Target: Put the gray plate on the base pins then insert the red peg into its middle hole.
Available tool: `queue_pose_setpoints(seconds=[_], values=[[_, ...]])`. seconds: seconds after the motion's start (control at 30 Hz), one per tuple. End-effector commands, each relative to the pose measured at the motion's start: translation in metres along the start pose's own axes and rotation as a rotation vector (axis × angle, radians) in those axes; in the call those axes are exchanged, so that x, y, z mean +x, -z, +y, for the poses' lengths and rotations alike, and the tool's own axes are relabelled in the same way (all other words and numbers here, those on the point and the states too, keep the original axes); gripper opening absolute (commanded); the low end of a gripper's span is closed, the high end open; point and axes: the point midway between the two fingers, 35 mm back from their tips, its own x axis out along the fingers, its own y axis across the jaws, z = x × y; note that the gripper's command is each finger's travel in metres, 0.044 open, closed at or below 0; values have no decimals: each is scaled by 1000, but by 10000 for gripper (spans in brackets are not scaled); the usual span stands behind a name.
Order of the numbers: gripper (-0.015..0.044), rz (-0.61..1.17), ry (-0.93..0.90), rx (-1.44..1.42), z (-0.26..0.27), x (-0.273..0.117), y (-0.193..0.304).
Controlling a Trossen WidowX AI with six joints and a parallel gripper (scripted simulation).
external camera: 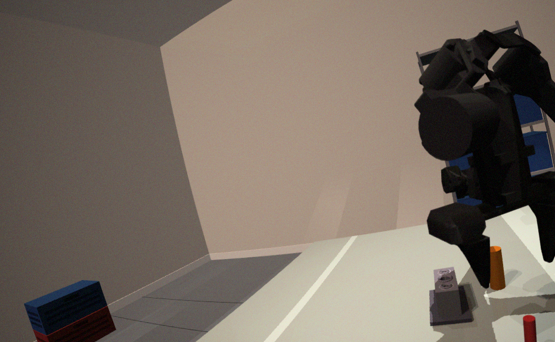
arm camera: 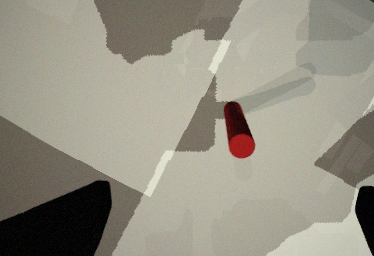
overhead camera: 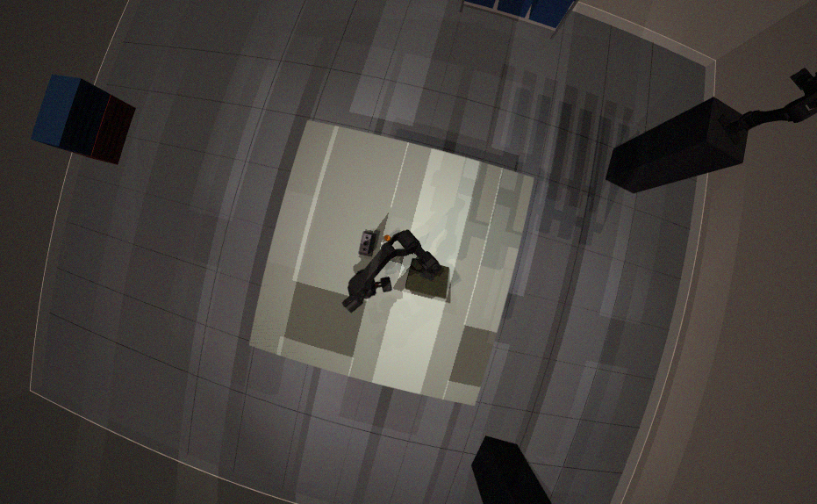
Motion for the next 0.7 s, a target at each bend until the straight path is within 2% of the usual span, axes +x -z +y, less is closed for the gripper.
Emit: queue_pose_setpoints(seconds=[0.0, 0.1, 0.67], values=[[440, 1, 9, -3, -3, 6, 5], [440, 0, 9, -3, -6, 29, 4], [440, -1, 9, -3, -7, 53, 4]])
